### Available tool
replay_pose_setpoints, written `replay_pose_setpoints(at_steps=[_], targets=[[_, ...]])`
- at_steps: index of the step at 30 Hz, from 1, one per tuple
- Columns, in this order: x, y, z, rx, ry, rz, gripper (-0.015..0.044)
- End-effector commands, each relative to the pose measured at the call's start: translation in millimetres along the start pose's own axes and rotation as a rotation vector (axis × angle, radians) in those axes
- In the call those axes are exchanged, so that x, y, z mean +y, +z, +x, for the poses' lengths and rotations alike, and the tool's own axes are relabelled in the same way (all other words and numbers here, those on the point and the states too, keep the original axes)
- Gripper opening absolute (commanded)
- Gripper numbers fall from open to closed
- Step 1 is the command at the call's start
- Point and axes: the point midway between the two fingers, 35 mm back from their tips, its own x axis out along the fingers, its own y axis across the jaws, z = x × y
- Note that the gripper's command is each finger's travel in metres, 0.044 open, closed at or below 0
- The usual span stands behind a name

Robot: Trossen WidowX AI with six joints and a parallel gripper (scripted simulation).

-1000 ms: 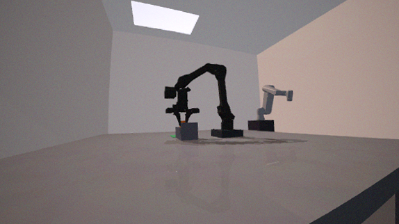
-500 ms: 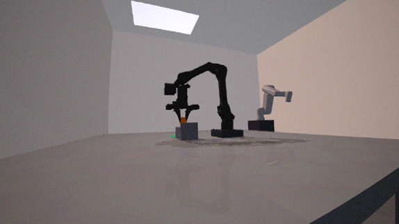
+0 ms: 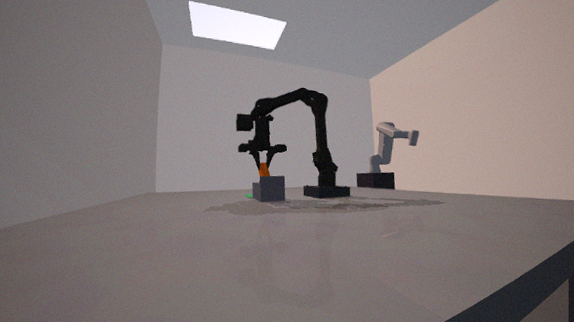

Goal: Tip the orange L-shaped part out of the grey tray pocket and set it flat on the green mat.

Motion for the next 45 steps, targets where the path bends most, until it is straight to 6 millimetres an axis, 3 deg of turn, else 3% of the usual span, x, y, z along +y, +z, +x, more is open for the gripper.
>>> replay_pose_setpoints(at_steps=[1, 21, 30, 45], targets=[[1, -1, -11, 0.004, 0.013, 0.004, 0.0000], [1, -1, -42, 0.004, 0.012, 0.004, 0.0000], [0, 1, -43, 0.004, 0.012, 0.004, 0.0000], [-7, 62, -39, -0.001, 0.012, 0.004, 0.0000]])
